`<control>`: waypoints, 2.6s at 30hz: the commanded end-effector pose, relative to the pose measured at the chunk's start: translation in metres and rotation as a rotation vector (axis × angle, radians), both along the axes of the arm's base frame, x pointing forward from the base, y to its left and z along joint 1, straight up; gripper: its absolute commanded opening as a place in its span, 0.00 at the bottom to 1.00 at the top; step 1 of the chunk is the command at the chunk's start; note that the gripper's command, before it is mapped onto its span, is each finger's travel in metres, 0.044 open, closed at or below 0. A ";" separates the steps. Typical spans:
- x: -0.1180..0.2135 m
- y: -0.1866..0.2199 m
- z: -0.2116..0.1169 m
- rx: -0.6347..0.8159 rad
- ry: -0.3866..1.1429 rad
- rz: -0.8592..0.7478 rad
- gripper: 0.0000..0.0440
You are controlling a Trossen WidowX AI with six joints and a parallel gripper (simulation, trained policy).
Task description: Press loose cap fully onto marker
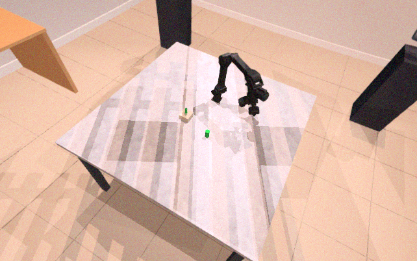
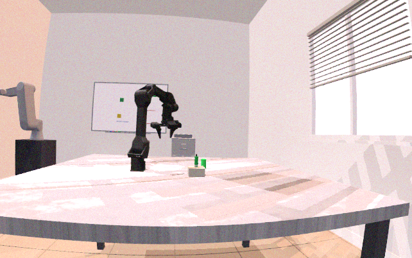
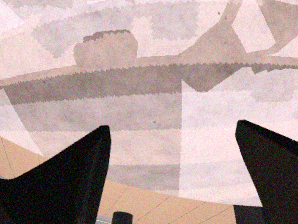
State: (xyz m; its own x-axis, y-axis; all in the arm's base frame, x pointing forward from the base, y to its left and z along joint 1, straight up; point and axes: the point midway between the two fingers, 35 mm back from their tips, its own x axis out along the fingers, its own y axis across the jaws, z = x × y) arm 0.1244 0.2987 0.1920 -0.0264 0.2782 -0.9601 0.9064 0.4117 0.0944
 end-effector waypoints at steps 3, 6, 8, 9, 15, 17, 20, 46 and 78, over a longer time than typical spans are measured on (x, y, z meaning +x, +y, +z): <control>0.018 -0.004 -0.001 -0.025 0.000 -0.042 0.76; 0.027 -0.006 -0.002 -0.038 0.004 -0.066 0.76; 0.033 -0.008 -0.003 -0.046 0.007 -0.083 0.76; 0.036 -0.009 -0.003 -0.050 0.008 -0.091 0.76; 0.053 -0.016 -0.006 -0.073 0.018 -0.140 0.76; 0.059 -0.019 -0.007 -0.081 0.021 -0.156 0.76; 0.068 -0.022 -0.008 -0.091 0.026 -0.181 0.76; 0.138 -0.070 -0.018 -0.180 0.067 -0.380 0.75; 0.202 -0.142 -0.037 -0.287 0.106 -0.566 0.74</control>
